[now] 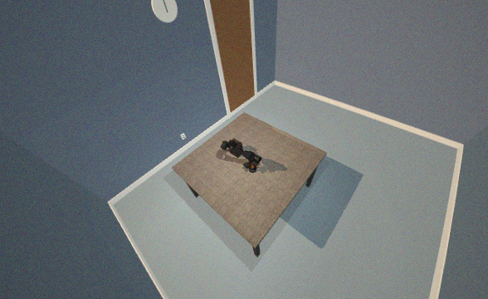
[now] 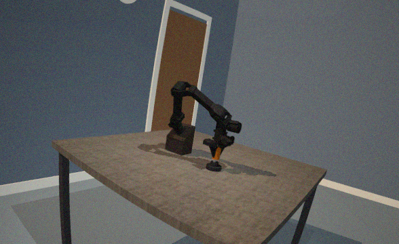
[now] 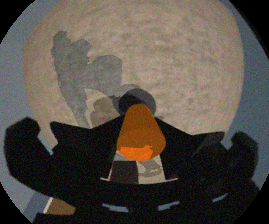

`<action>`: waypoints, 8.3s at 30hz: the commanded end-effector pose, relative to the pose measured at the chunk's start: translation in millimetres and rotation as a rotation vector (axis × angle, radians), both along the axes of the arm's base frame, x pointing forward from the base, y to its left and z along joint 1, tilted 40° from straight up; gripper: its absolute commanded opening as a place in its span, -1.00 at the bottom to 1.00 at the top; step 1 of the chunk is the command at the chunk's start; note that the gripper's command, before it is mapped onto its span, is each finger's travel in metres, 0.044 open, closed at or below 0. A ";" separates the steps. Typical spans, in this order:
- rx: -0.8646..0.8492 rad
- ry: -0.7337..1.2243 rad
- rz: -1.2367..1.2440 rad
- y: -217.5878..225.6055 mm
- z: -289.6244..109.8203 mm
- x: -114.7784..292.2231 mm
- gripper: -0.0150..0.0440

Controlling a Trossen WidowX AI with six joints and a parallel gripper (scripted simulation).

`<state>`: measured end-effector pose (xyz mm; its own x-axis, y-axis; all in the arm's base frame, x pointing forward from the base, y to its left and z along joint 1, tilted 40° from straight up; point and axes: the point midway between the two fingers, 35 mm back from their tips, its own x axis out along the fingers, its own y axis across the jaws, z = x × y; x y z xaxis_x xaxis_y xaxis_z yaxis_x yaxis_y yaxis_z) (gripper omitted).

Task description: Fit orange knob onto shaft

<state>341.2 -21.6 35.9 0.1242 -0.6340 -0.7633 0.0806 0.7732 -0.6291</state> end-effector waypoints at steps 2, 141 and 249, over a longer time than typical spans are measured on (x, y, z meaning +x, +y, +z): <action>-0.001 -0.006 -0.001 0.5 0.7 -0.9 -0.49; 0.078 -0.405 -0.480 1.8 1.0 -6.2 -0.49; 0.131 -0.671 -0.800 -0.2 2.2 -3.0 -0.49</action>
